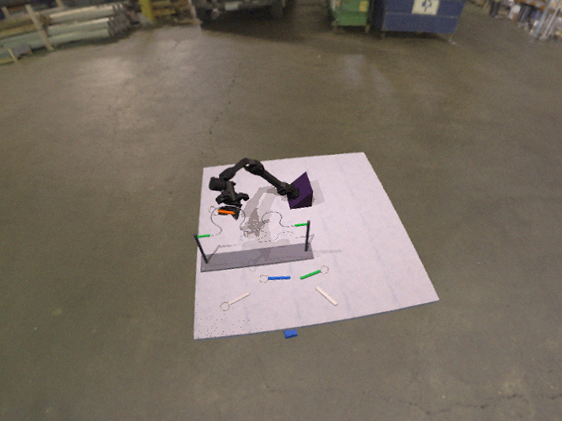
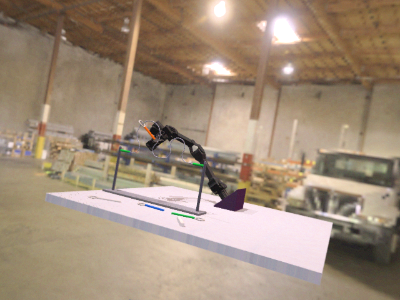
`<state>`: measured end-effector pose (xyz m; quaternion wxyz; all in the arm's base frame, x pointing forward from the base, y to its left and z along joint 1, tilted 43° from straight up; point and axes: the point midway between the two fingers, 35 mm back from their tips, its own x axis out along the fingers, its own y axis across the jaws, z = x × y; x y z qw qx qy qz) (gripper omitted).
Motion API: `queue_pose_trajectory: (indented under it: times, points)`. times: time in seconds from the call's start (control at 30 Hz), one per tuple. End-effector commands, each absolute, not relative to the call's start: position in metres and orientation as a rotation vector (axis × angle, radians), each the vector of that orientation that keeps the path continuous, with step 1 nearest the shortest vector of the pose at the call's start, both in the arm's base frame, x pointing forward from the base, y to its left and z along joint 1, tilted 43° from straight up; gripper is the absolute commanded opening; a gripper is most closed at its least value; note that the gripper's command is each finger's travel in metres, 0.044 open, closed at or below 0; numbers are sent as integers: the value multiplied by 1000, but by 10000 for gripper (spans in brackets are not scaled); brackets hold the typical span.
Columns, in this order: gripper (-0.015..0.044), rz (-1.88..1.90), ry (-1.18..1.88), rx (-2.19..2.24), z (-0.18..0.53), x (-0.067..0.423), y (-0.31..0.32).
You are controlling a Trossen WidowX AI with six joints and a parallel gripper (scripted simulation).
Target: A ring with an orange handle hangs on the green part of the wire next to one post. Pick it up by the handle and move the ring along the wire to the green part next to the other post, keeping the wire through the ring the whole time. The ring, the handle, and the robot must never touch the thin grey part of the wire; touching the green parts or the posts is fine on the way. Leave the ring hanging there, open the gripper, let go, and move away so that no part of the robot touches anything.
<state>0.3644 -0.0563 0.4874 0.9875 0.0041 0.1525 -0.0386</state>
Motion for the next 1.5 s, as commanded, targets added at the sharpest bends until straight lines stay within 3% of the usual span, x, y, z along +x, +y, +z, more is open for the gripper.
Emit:
queue_pose_trajectory:
  times: [0.0,1.47]
  points:
    - [-150,-93,305,-49,486,365,-59]
    - [-150,-209,253,-591,493,365,-81]
